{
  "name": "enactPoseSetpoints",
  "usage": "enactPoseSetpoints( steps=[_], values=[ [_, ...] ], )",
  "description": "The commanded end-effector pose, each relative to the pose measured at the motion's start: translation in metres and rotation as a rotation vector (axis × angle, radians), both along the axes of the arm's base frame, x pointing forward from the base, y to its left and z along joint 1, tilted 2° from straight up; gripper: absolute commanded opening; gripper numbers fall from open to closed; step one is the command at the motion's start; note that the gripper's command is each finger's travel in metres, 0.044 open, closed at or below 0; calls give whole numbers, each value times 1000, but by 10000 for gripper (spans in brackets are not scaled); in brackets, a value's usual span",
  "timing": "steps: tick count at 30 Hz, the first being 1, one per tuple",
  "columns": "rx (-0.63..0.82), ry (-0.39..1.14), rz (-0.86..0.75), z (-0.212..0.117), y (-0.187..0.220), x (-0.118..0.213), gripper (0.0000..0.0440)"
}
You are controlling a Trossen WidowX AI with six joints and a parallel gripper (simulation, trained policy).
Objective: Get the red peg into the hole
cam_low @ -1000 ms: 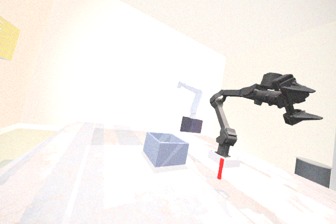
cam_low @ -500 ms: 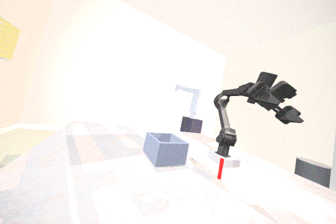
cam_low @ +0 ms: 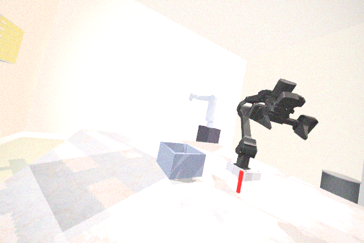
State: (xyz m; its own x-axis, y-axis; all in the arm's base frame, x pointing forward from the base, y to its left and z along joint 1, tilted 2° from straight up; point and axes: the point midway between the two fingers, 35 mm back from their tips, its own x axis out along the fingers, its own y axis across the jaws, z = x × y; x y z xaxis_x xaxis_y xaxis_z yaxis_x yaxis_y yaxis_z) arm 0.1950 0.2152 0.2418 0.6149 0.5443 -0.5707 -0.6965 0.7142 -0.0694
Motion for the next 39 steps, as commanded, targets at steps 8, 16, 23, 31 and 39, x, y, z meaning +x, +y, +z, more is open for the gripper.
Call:
enactPoseSetpoints(
  steps=[8,16,23,31,39],
  values=[
    [33,235,-245,-32,-28,8,440],
    [53,409,-466,-56,-52,10,440],
    [63,548,-669,-78,-72,8,440],
    [60,692,-910,-103,-94,1,440],
    [43,812,-1159,-136,-110,-7,440]
  ],
)
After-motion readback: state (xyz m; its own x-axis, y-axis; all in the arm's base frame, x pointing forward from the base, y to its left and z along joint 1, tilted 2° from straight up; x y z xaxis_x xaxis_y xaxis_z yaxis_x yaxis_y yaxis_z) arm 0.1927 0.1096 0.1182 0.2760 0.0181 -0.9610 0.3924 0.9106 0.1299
